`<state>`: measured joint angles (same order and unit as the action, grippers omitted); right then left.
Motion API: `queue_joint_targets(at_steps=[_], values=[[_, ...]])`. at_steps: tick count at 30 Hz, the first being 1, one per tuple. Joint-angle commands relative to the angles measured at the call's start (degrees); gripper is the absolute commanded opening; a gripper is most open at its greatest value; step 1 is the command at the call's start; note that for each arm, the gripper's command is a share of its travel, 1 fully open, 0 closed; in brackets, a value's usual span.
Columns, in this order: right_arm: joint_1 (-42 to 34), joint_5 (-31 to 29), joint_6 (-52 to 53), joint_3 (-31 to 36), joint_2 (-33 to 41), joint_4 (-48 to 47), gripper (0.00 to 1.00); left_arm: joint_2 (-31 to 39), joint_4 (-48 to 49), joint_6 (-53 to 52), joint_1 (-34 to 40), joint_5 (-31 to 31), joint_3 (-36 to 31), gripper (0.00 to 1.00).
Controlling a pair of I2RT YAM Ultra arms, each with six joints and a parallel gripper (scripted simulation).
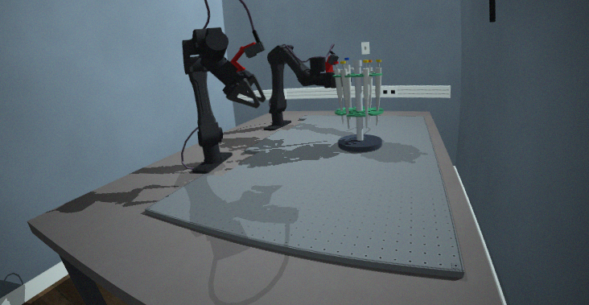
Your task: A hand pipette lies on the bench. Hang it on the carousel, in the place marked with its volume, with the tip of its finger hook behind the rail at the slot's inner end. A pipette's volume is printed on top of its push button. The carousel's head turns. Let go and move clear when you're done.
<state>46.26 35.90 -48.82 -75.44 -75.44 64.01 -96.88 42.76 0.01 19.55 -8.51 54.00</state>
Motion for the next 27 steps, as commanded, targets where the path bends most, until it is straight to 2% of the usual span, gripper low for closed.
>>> queue_joint_targets(at_steps=[1,27], values=[[0.48,1.21,-0.28,-1.4,-0.01,-0.82,1.0,1.81,2.85,0.32,-0.4,-0.41,1.43,0.12],[0.48,1.21,-0.28,-1.4,-0.01,-0.82,1.0,1.86,2.76,0.33,0.77,0.52,0.25,0.12]])
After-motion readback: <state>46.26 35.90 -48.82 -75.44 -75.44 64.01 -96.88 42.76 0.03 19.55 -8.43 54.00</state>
